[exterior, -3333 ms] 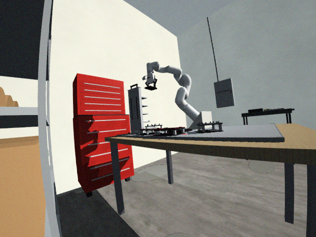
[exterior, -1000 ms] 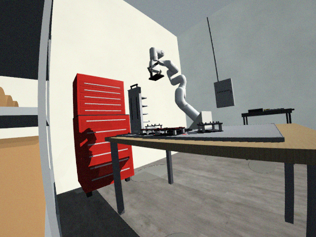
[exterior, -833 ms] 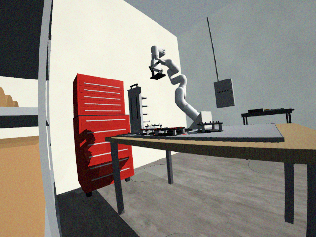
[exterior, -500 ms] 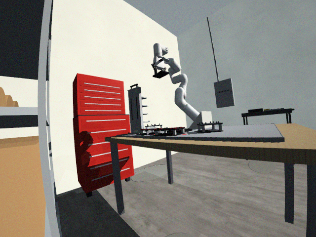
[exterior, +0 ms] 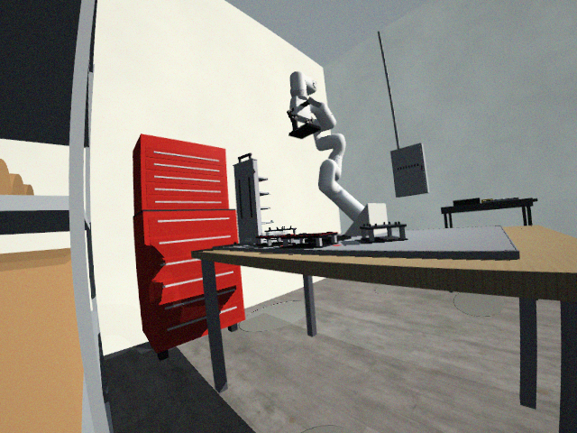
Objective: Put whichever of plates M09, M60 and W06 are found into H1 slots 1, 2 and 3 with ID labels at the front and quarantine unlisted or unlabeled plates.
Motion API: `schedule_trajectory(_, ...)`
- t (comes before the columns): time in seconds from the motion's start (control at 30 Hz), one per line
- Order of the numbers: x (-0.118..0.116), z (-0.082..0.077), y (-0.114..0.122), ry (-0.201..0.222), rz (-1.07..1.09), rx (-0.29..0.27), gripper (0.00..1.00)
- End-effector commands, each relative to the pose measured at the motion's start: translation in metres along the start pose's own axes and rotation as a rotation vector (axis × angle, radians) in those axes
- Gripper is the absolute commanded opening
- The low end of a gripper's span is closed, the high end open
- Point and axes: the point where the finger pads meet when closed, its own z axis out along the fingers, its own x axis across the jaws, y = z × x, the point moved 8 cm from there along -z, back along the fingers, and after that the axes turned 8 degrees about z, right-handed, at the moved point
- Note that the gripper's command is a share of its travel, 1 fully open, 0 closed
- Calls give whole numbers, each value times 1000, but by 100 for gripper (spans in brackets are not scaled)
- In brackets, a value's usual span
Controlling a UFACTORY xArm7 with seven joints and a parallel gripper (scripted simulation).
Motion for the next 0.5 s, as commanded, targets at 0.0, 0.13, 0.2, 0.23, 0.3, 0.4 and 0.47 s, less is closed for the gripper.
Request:
schedule_trajectory(0.0, -5, -1, -14, 2, 2, 2, 0)
schedule_trajectory(0.13, -13, -1, -33, 2, 2, 2, 0)
schedule_trajectory(0.2, -17, -1, -42, 2, 2, 2, 0)
schedule_trajectory(0.23, -19, -1, -47, 2, 2, 2, 0)
schedule_trajectory(0.3, -23, -1, -56, 2, 2, 3, 0)
schedule_trajectory(0.4, -24, -1, -58, 2, 2, 3, 0)
schedule_trajectory(0.47, -24, -1, -58, 2, 2, 3, 0)
